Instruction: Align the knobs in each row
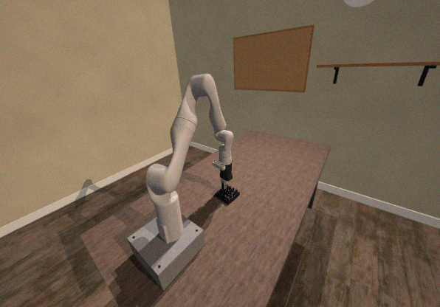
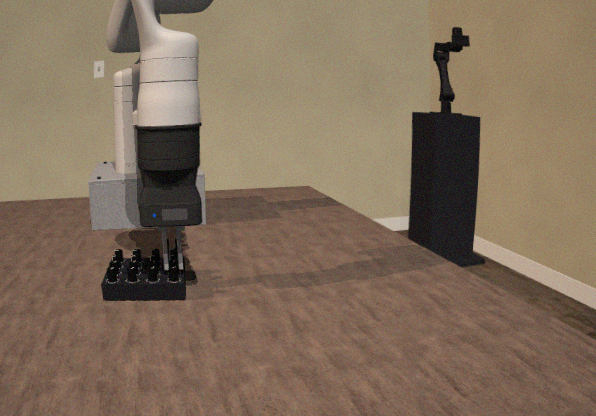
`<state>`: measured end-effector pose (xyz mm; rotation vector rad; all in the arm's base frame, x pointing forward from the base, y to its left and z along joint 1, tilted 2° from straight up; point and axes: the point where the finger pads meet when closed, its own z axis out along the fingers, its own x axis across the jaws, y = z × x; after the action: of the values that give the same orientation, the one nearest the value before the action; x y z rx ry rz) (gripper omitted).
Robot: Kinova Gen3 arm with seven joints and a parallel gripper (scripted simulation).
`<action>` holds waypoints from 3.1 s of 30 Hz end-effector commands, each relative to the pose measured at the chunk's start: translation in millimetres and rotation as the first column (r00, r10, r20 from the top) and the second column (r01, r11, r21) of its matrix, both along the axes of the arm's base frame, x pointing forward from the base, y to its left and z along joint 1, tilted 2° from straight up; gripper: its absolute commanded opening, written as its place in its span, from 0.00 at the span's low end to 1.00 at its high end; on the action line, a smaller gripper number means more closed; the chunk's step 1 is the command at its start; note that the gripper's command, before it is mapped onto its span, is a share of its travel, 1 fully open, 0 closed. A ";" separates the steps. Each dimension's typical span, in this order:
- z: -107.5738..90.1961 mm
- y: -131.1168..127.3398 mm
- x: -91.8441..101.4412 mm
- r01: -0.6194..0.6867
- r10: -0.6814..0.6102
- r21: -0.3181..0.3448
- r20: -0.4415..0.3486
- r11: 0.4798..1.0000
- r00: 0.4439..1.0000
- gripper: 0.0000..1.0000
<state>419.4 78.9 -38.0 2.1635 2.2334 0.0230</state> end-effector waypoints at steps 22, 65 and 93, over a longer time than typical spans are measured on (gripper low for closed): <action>0.6 0.4 0.6 0.000 0.000 0.001 0.002 1.000 1.000 0.46; 38.6 0.8 -0.7 0.000 0.000 0.001 0.002 1.000 1.000 0.46; 141.8 2.0 -4.3 0.000 0.000 0.001 0.002 1.000 1.000 1.00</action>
<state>408.5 76.0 87.0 2.1772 2.2359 -0.0158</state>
